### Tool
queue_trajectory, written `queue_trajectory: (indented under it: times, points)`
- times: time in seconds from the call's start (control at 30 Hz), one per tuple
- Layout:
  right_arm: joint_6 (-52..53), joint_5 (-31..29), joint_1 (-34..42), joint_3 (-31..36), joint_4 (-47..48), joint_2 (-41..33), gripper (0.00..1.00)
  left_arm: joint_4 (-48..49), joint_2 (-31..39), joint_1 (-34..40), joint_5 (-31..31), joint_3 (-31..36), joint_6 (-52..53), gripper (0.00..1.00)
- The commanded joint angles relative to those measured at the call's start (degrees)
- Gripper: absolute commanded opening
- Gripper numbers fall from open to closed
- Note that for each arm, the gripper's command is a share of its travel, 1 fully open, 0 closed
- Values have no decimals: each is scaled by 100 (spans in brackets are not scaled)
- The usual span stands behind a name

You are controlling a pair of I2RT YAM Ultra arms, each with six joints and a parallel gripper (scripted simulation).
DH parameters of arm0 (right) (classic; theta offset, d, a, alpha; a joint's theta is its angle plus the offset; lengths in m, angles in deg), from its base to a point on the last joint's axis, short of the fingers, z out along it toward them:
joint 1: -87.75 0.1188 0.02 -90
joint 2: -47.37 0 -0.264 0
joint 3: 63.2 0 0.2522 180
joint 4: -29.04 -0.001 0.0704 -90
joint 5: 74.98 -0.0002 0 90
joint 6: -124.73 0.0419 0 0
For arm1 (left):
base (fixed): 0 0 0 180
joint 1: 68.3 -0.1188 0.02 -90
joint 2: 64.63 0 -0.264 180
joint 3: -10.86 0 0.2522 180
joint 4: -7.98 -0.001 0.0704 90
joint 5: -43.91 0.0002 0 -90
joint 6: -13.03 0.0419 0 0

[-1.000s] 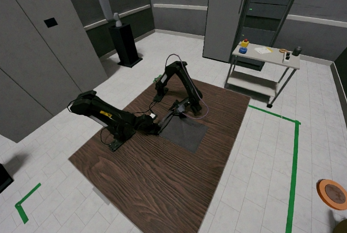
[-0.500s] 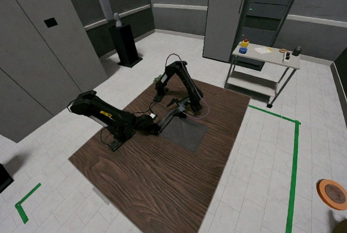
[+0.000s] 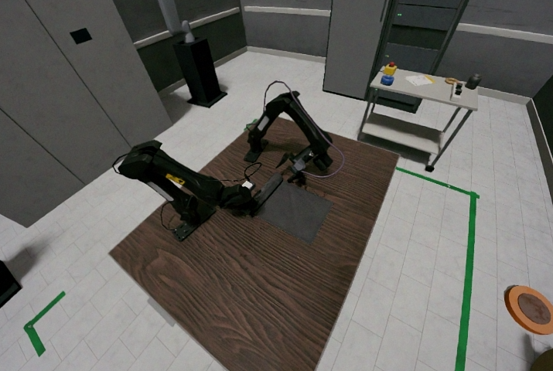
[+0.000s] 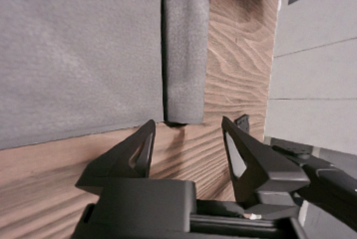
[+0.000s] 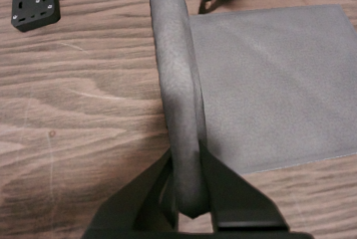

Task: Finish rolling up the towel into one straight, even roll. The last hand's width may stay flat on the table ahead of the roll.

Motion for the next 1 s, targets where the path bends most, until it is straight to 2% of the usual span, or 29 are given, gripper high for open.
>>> queue_trajectory:
  times: [0.0,0.33,0.47,0.7,0.77,0.8,0.97]
  points:
    - [58,441,-197,-494,-658,306,21,-38,268,-74,-31,-256,-15,85]
    - [-108,1123,-578,-1470,-1977,1281,21,6,398,67,-48,-132,408,88]
    - [-218,1419,-736,-1962,-2653,1806,21,927,1253,172,27,739,355,90]
    - [-511,1842,-949,-2804,-3851,2752,21,2883,3165,432,142,2533,45,92]
    - [-511,1842,-949,-2804,-3851,2752,21,2883,3165,432,142,2533,45,92]
    - [-648,1893,-974,-2978,-4111,2960,21,3328,3593,480,133,2926,-129,93]
    - [-864,2079,-1067,-3437,-4814,3509,21,4665,4843,744,62,4090,-491,95]
